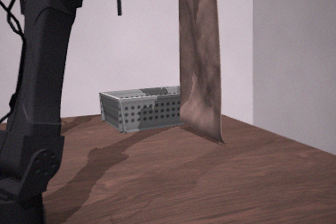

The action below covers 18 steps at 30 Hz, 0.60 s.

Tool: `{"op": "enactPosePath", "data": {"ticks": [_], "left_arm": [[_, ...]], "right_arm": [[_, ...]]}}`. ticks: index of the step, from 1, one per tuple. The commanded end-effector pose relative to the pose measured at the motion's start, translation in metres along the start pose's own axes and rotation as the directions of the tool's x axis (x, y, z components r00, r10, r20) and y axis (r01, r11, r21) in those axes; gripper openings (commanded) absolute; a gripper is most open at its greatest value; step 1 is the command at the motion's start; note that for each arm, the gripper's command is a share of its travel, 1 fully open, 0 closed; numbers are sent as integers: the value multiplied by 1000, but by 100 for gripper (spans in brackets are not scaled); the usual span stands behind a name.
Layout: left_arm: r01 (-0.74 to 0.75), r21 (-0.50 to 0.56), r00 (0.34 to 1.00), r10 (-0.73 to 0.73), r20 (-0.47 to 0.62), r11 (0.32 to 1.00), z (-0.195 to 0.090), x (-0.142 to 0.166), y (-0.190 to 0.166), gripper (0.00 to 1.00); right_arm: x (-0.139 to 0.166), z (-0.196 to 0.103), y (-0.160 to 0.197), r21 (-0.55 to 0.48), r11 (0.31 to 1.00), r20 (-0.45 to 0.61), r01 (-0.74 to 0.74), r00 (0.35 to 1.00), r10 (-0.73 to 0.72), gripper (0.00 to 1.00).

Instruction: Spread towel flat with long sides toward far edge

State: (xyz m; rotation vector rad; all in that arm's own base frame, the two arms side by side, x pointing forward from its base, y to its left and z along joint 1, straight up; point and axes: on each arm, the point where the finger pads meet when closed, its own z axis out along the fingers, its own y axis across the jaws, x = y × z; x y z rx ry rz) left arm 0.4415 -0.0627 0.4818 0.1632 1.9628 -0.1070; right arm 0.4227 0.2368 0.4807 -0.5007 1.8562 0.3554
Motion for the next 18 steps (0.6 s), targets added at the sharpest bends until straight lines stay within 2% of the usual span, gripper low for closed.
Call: {"op": "enactPosePath", "data": {"ticks": [1, 7, 10, 18], "left_arm": [[16, -34, 999, -15, 35, 999, -2, -14, 5, 0], [21, -37, 999, -19, 51, 999, -3, -20, 5, 0], [21, -36, 997, -18, 76, 999, -16, -26, 5, 0], [19, -36, 996, -16, 83, 999, -15, -28, 5, 0]], "right_arm": [[-23, 0, -14, 45, 999, 72, -18, 997, 15, 0], [-24, 1, -17, 52, 998, 71, -23, 997, 20, 0], [-24, 1, -16, 51, 998, 71, -21, 997, 17, 0], [-30, -7, -16, 51, 998, 88, -21, 996, 17, 0]]}}
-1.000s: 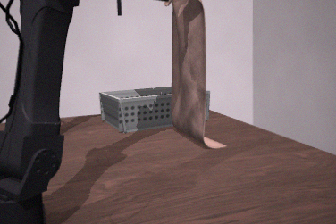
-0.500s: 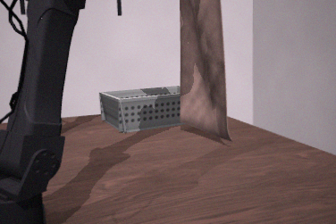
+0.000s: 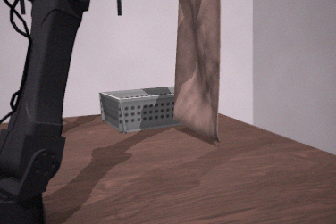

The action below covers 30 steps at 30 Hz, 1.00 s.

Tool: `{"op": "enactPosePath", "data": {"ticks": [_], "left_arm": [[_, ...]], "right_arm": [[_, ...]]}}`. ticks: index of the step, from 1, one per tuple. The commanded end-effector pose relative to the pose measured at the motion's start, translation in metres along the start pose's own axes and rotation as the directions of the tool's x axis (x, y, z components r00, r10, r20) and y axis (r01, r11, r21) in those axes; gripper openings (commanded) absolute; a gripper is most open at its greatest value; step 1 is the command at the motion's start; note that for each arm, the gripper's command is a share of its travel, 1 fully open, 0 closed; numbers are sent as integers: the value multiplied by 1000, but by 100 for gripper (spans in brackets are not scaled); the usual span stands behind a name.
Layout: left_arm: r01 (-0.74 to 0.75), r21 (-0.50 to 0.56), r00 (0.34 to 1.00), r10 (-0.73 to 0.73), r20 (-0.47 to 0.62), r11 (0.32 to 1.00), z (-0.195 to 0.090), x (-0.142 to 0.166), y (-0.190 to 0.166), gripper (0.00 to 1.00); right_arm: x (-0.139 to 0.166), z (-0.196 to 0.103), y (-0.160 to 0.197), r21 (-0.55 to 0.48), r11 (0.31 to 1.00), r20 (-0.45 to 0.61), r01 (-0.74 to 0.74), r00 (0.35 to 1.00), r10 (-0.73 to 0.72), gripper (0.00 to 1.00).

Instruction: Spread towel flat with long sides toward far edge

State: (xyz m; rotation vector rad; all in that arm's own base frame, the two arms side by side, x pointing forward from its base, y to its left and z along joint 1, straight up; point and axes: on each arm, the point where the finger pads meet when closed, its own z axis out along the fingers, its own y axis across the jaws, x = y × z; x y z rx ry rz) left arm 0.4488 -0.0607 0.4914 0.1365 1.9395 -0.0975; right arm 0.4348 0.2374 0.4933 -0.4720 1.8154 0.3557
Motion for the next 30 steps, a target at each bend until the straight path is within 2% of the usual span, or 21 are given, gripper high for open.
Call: {"op": "enactPosePath", "data": {"ticks": [1, 9, 10, 17, 18, 20, 21, 23, 24, 26, 27, 30], "left_arm": [[6, -17, 998, -5, 58, 1000, -17, -17, 2, 0], [6, -17, 998, -5, 62, 1000, -18, -18, 2, 0], [7, -20, 998, -6, 57, 1000, -3, -17, 3, 0], [10, -26, 997, -8, 74, 1000, 6, -20, 6, 0], [13, -34, 995, -9, 100, 999, 19, -26, 11, 0], [13, -34, 995, -9, 100, 999, 19, -26, 11, 0], [14, -37, 991, -9, 132, 999, 35, -32, 13, 0], [14, -37, 991, -9, 132, 999, 35, -32, 13, 0], [15, -39, 986, -8, 169, 999, 53, -39, 15, 0], [15, -39, 986, -8, 169, 999, 53, -39, 15, 0], [15, -41, 978, -7, 207, 999, 73, -47, 17, 0], [15, -41, 978, -7, 207, 999, 73, -47, 17, 0]], "right_arm": [[-15, -12, -10, 37, 999, 42, -11, 999, 10, 0], [-14, -12, -10, 37, 999, 41, -11, 999, 10, 0], [-15, -2, -14, 43, 999, 51, -13, 999, 11, 0], [-17, 4, -21, 56, 998, 63, -17, 998, 14, 0], [-20, 12, -31, 75, 997, 82, -23, 996, 17, 0], [-20, 12, -31, 75, 997, 82, -23, 996, 17, 0], [-23, 23, -45, 98, 995, 106, -31, 994, 20, 0], [-23, 23, -45, 98, 995, 106, -31, 994, 20, 0], [-27, 36, -60, 122, 992, 133, -38, 991, 22, 0], [-27, 36, -60, 122, 992, 133, -38, 991, 22, 0], [-32, 49, -76, 146, 988, 181, -46, 983, 19, 0], [-32, 49, -76, 146, 988, 181, -46, 983, 19, 0]]}}
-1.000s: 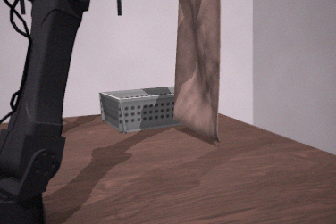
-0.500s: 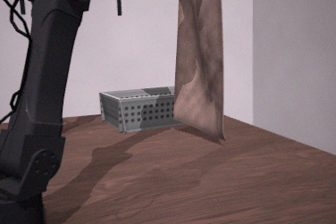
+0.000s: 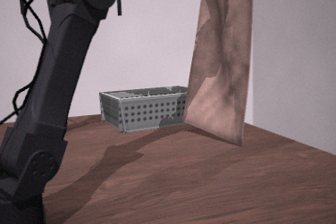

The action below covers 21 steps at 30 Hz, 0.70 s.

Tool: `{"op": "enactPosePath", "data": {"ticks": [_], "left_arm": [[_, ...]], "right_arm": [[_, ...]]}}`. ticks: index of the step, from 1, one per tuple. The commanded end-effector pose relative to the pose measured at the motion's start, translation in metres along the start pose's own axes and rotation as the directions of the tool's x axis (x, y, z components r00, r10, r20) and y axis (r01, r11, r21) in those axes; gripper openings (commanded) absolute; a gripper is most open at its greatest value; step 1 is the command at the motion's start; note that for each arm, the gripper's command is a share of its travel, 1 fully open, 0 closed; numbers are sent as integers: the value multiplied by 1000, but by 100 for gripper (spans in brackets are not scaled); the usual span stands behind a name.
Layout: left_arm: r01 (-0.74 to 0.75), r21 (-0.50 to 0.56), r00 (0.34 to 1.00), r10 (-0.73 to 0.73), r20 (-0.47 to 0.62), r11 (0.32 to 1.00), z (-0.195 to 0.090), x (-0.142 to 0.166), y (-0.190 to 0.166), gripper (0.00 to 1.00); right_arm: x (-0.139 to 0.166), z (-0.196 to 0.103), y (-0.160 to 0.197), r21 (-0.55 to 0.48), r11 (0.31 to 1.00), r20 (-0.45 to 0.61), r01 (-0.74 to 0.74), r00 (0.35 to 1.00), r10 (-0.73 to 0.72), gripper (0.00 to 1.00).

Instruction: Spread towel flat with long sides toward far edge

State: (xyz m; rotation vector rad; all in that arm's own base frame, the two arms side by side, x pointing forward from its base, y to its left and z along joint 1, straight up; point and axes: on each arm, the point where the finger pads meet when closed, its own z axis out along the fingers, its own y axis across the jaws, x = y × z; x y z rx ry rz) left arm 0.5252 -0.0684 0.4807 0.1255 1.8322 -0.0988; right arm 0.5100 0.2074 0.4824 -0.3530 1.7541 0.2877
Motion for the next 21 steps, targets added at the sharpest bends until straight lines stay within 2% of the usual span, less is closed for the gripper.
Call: {"op": "enactPosePath", "data": {"ticks": [1, 2, 3, 4, 5, 6, 7, 13, 14, 15, 17, 19, 21], "left_arm": [[11, -38, 995, -7, 100, 999, 1, -30, 13, 0], [11, -40, 987, -5, 163, 999, 21, -35, 15, 0], [11, -40, 987, -5, 163, 999, 21, -35, 15, 0], [11, -40, 987, -5, 163, 999, 21, -35, 15, 0], [11, -41, 979, -2, 204, 999, 50, -25, 18, 0], [12, -42, 948, 2, 319, 999, 32, -40, 17, 0], [12, -42, 942, 3, 336, 999, 31, -40, 17, 0], [12, -42, 942, 3, 336, 999, 31, -40, 17, 0], [12, -42, 942, 3, 336, 999, 31, -40, 17, 0], [13, -42, 927, 4, 376, 999, 20, -57, 17, 0], [13, -42, 927, 4, 376, 999, 20, -57, 17, 0], [12, -42, 939, 3, 343, 999, 39, -42, 17, 0], [12, -42, 940, 3, 342, 999, 39, -42, 17, 0]], "right_arm": [[-28, 1, -13, 39, 999, 100, -12, 995, 8, 0], [-17, 23, -27, 54, 998, 145, -13, 989, 5, 0], [-31, 8, -27, 62, 998, 224, -18, 975, 4, 0], [-31, 8, -27, 62, 998, 224, -18, 975, 4, 0], [-34, 22, -40, 70, 997, 304, -21, 953, -2, 0], [-34, 22, -40, 72, 997, 330, -20, 944, -5, 0], [-34, 22, -40, 75, 997, 346, -21, 938, -6, 0], [-34, 22, -33, 71, 997, 383, -19, 924, -10, 0], [-26, 31, -36, 75, 997, 367, -20, 930, -9, 0], [-39, 26, -36, 75, 997, 397, -20, 918, -12, 0], [-39, 26, -36, 75, 997, 397, -20, 918, -12, 0], [-38, 27, -36, 75, 997, 395, -20, 919, -12, 0], [-38, 27, -36, 75, 997, 394, -20, 919, -11, 0]]}}
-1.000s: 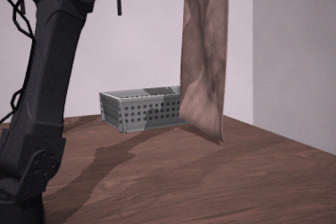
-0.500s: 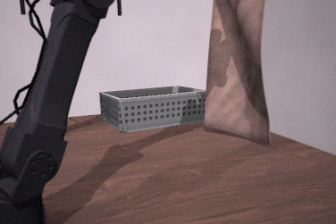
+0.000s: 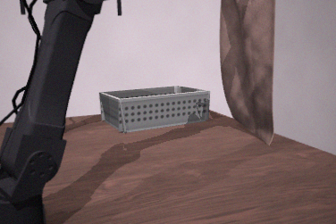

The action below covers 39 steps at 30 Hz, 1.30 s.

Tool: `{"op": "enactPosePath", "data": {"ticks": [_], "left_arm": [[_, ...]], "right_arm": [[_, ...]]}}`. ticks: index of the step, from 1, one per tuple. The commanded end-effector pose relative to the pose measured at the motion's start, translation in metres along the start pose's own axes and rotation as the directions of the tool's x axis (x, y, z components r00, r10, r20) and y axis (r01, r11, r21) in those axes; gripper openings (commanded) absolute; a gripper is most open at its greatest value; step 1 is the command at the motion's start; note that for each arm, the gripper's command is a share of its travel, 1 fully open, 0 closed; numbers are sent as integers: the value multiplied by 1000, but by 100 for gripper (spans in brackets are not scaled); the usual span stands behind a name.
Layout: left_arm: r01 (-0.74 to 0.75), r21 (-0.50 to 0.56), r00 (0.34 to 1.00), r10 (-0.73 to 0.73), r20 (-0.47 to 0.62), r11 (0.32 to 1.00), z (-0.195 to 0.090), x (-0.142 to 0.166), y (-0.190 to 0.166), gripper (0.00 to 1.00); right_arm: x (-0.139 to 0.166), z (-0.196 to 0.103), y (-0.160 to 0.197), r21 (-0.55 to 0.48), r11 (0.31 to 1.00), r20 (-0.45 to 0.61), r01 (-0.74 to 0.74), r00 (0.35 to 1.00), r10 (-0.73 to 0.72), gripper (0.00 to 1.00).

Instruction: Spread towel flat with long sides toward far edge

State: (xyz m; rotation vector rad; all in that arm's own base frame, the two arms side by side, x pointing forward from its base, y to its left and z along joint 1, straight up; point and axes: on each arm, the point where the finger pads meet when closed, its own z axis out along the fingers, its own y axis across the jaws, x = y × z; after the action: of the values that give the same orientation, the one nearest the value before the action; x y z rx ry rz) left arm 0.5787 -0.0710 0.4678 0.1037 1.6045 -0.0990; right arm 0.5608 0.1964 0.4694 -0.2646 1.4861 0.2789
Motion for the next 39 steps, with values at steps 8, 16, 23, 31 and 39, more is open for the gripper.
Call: {"op": "enactPosePath", "data": {"ticks": [8, 16, 23, 31, 39], "left_arm": [[5, -36, 938, 8, 346, 999, 29, -30, 15, 0], [6, -37, 902, 11, 431, 999, 33, -44, 16, 0], [6, -37, 893, 11, 449, 999, 37, -44, 16, 0], [6, -37, 891, 11, 455, 999, 23, -58, 16, 0], [5, -38, 944, 7, 329, 999, 33, -13, 16, 0]], "right_arm": [[-40, 20, -32, 68, 998, 302, -5, 953, -16, 0], [-39, 27, -36, 73, 997, 348, -5, 937, -20, 0], [-39, 30, -40, 80, 997, 363, -5, 931, -24, 0], [-45, 23, -39, 80, 997, 352, -5, 936, -24, 0], [-9, 23, -39, 81, 997, 239, -4, 971, -16, 0]]}}
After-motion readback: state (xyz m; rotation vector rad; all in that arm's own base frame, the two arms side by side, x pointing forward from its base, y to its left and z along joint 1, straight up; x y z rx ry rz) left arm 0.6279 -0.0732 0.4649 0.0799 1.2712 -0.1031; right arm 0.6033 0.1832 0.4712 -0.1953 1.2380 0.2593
